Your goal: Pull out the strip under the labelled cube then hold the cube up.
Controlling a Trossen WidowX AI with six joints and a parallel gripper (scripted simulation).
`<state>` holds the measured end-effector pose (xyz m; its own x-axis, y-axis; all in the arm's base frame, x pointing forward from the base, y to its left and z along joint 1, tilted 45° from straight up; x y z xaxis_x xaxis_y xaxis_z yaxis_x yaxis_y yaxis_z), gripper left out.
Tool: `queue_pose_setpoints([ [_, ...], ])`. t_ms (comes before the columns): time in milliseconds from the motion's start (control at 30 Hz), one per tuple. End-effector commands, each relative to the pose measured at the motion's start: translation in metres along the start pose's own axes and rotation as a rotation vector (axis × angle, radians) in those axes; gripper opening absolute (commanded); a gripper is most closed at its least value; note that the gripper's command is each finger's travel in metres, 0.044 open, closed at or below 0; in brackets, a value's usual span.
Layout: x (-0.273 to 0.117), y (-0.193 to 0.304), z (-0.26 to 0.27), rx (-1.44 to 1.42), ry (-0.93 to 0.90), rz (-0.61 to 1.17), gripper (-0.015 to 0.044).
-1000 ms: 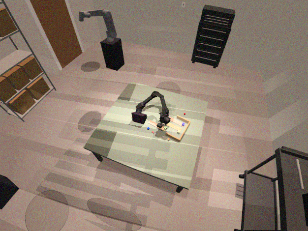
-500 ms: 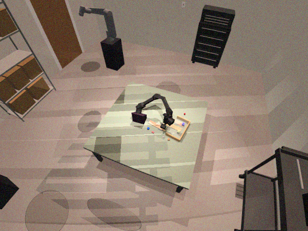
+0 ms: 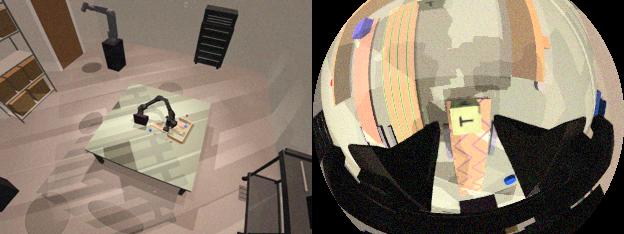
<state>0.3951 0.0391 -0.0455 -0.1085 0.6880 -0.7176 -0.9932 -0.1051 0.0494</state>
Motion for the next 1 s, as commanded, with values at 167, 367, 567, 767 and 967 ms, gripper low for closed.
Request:
queue_pose_setpoints([
  [167,0.015,0.002,-0.001,0.009,-0.005,0.004,0.0250],
  [367,0.025,0.003,0.000,0.009,-0.006,0.004,0.0250],
  [567,0.035,0.004,0.000,0.009,-0.007,0.004,0.0250],
  [767,0.034,0.002,0.001,0.000,-0.003,0.004,0.0198],
  [967,0.034,0.002,0.001,0.000,-0.003,0.004,0.0138],
])
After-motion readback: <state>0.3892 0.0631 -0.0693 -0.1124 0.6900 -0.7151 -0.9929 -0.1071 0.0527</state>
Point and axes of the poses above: the point midway between the two fingers, 35 mm back from their tips, its own x axis out along the fingers, its own z axis across the jaws, y = z × x, the point moved 1 cm from there along -x, back along the fingers, and after that the axes turned 3 degrees about -x, right-handed, at the moved point
